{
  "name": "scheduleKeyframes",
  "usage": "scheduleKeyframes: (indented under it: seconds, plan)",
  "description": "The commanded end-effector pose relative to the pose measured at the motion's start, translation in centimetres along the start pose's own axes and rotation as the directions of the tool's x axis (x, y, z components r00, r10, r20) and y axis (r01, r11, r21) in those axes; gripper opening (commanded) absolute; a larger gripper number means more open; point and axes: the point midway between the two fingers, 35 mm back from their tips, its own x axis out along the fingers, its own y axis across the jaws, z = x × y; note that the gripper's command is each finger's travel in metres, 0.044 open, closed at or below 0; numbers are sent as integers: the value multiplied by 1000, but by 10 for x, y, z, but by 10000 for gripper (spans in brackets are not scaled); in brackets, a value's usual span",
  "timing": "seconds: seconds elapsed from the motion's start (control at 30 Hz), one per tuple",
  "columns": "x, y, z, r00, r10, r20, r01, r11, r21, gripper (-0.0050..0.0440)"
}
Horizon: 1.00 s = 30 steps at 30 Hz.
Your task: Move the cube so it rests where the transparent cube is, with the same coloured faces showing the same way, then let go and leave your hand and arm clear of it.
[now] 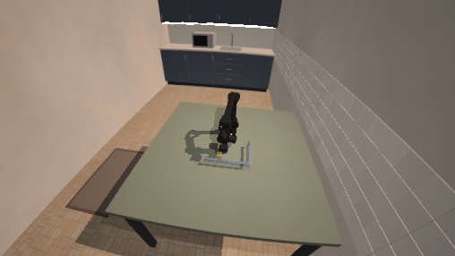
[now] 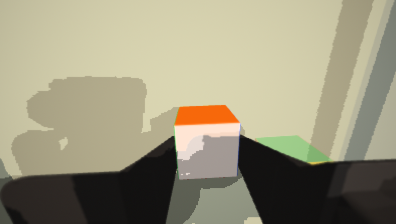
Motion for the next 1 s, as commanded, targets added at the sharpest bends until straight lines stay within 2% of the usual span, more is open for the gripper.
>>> scheduleKeyframes:
  seconds: [0.0, 0.1, 0.27, 0.5, 0.57, 0.83, 0.97]
  plan:
    - [-19, -8, -1, 999, -51, -8, 51, 999, -4, 4]
    - [-28, -7, -1, 999, -51, -8, 51, 999, -4, 0]
    - [-28, -7, -1, 999, -48, 4, 48, 999, -5, 0]
    - [-21, -4, -1, 980, -10, 197, 15, 1000, -21, 0]
    - [-21, -4, -1, 980, -10, 197, 15, 1000, -21, 0]
    - [-20, -6, -4, 896, -29, 443, 38, 999, -12, 0]
    - [-21, -7, -6, 872, -42, 488, 50, 999, -4, 0]
